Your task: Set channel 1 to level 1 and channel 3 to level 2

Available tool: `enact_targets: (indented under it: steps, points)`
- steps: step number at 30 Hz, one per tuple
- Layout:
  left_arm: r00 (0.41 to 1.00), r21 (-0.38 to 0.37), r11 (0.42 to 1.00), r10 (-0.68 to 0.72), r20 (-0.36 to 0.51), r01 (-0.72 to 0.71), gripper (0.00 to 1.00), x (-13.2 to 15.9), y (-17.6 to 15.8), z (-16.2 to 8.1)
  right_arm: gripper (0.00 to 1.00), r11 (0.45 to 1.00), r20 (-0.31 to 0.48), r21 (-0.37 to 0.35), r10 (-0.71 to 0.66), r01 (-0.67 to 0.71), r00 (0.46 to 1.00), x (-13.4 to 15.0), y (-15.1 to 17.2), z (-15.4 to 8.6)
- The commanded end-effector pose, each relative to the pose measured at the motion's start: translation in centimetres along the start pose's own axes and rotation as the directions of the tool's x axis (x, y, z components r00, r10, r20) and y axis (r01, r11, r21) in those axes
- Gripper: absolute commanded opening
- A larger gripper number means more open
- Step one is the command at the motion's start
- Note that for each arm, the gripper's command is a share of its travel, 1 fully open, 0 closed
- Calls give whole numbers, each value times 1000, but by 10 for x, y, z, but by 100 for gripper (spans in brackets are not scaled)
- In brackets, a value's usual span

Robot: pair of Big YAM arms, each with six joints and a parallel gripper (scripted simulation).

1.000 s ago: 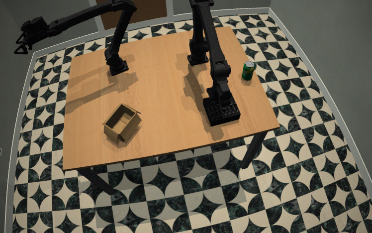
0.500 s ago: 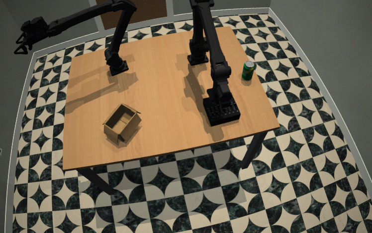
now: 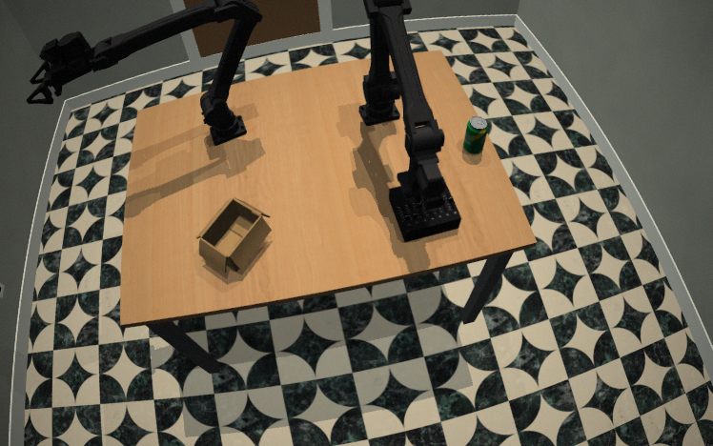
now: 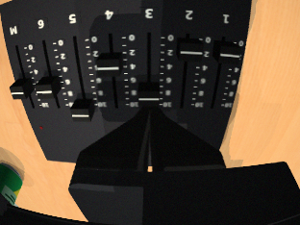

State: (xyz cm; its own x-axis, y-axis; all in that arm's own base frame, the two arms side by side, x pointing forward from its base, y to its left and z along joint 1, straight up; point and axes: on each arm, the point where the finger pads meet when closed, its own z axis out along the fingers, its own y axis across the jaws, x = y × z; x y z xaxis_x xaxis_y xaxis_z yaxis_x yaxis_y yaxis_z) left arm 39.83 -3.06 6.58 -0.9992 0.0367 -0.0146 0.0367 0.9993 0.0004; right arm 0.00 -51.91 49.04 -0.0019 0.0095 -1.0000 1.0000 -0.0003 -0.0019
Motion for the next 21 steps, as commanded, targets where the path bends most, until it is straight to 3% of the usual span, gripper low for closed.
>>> enact_targets:
  steps: [1,21]
  points:
    - [1000,3,1000,5,21,-5,0,-23,-2,-7,100,1000,59,3,8,-9,998,-24,-3,-1]
    - [1000,3,1000,5,20,-5,0,-33,-1,-7,100,1000,59,3,8,-9,998,-24,-3,-1]
